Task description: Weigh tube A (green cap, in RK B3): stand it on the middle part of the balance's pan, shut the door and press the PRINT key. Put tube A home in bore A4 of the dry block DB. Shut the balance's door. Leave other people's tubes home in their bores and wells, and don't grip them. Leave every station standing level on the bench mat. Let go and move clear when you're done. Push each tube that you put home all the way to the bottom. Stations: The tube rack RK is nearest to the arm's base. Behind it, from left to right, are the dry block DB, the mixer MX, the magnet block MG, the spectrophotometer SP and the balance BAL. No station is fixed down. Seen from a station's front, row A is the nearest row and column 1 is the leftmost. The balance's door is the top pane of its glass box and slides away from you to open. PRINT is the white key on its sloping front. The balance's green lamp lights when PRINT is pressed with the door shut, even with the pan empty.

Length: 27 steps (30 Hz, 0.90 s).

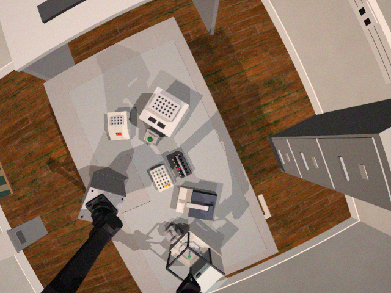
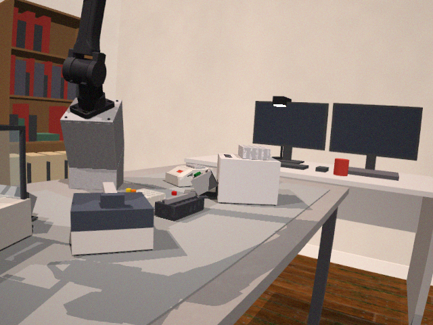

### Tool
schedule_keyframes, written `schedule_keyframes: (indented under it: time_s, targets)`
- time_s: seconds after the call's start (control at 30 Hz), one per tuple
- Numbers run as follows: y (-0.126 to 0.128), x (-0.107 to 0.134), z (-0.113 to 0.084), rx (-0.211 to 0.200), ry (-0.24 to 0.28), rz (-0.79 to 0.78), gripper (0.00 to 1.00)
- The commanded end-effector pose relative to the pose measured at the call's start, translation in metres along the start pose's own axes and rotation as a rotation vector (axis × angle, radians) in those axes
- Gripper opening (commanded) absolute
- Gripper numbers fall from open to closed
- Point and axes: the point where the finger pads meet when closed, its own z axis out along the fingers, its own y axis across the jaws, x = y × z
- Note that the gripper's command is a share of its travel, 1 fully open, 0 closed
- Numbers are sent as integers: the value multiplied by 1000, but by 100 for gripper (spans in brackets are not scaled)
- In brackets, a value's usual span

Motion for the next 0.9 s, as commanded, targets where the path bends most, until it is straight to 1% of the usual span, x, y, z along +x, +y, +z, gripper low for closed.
schedule_keyframes:
  time_s: [0.0,0.4,0.43,0.47,0.5,0.6,0.67,0.73,0.8,0.87]
  targets:
    - [-5,-22,-28,19,-75,131,36]
    - [-5,-21,-27,19,-72,132,36]
    - [-5,-16,-13,15,-52,132,36]
    - [-4,-7,1,10,-19,134,36]
    - [-2,-3,7,7,-7,133,36]
    - [2,-3,13,3,-6,125,36]
    - [2,-9,13,3,-18,122,36]
    - [2,-3,20,2,-6,124,36]
    - [2,-3,23,2,-6,124,36]
    - [2,-8,22,3,-15,123,36]
